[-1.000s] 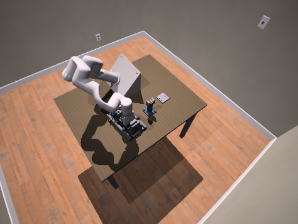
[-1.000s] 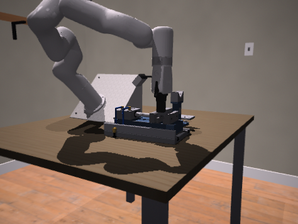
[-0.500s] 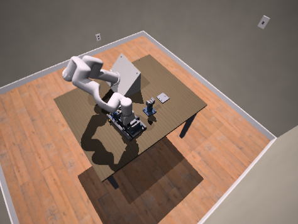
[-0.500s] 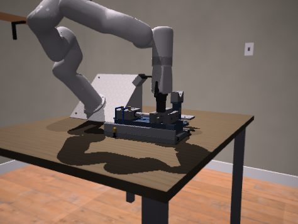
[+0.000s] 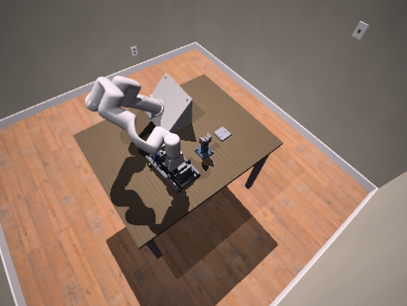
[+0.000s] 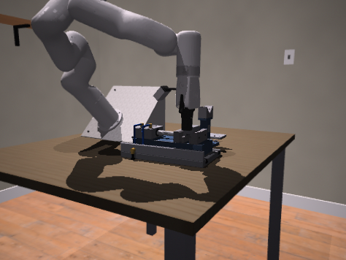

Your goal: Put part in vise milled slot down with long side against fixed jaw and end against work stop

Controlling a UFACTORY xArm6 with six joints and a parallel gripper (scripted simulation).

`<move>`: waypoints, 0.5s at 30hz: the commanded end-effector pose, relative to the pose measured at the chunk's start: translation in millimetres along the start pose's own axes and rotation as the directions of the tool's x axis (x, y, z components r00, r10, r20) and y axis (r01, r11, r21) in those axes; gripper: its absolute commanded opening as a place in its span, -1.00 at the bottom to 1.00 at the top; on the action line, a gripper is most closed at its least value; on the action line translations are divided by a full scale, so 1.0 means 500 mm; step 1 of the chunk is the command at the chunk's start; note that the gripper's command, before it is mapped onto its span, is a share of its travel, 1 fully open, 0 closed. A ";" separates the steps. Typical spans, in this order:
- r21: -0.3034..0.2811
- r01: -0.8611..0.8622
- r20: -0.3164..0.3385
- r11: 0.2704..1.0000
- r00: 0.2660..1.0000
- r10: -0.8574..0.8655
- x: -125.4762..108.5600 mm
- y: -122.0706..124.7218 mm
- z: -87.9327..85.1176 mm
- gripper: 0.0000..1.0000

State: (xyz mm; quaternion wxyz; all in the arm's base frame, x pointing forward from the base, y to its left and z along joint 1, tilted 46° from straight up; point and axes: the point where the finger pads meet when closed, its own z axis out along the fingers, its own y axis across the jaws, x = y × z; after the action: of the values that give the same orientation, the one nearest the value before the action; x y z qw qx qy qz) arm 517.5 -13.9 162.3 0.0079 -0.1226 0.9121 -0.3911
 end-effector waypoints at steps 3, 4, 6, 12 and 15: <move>-0.008 0.003 0.002 1.000 1.000 -0.003 -0.001 -0.007 0.000 -1.00; -0.008 0.003 0.002 1.000 1.000 -0.003 -0.001 -0.011 0.000 -1.00; -0.008 0.003 0.002 1.000 1.000 -0.003 -0.001 -0.015 0.000 -1.00; -0.008 0.003 0.002 1.000 1.000 -0.003 -0.001 -0.033 0.000 -1.00; -0.008 0.003 0.002 1.000 1.000 -0.003 -0.001 -0.040 0.000 -1.00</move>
State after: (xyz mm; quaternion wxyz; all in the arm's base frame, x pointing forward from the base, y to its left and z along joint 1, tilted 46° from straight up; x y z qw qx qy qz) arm 520.6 -25.9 172.7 0.0056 -0.1248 0.9135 -0.3872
